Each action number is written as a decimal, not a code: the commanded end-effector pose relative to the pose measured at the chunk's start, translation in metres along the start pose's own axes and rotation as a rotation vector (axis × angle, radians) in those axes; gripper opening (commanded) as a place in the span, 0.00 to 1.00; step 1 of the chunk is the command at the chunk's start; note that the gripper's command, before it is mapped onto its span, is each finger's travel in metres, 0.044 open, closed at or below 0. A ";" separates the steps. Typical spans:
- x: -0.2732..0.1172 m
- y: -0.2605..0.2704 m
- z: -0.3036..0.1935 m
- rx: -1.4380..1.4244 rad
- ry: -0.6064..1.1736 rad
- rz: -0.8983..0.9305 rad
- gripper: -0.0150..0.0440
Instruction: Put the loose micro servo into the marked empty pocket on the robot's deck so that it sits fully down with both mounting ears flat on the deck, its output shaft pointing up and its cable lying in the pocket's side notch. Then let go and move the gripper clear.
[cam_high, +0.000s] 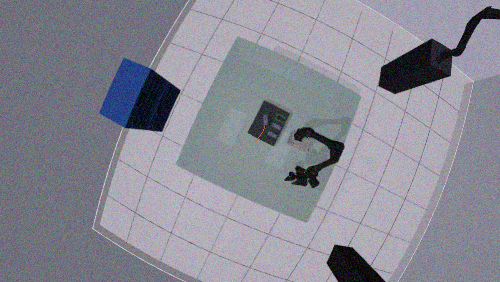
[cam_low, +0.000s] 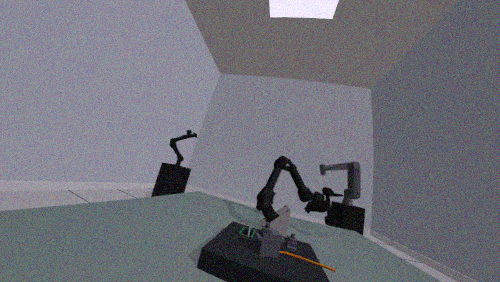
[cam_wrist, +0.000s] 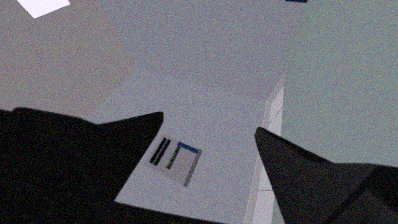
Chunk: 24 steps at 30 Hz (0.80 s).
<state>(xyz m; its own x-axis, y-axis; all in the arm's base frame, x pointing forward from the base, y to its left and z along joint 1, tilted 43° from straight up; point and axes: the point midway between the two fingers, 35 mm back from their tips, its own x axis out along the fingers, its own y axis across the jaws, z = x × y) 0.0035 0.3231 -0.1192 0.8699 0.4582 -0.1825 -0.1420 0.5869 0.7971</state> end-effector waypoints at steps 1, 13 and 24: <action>0.014 0.003 0.000 -0.018 -0.004 -0.070 1.00; 0.045 -0.003 0.010 -0.078 0.018 -0.240 1.00; 0.083 -0.005 0.034 -0.086 -0.022 -0.405 1.00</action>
<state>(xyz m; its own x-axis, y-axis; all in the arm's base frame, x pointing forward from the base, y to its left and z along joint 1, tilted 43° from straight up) 0.0711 0.3324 -0.1252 0.8790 0.2321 -0.4165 0.0995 0.7650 0.6363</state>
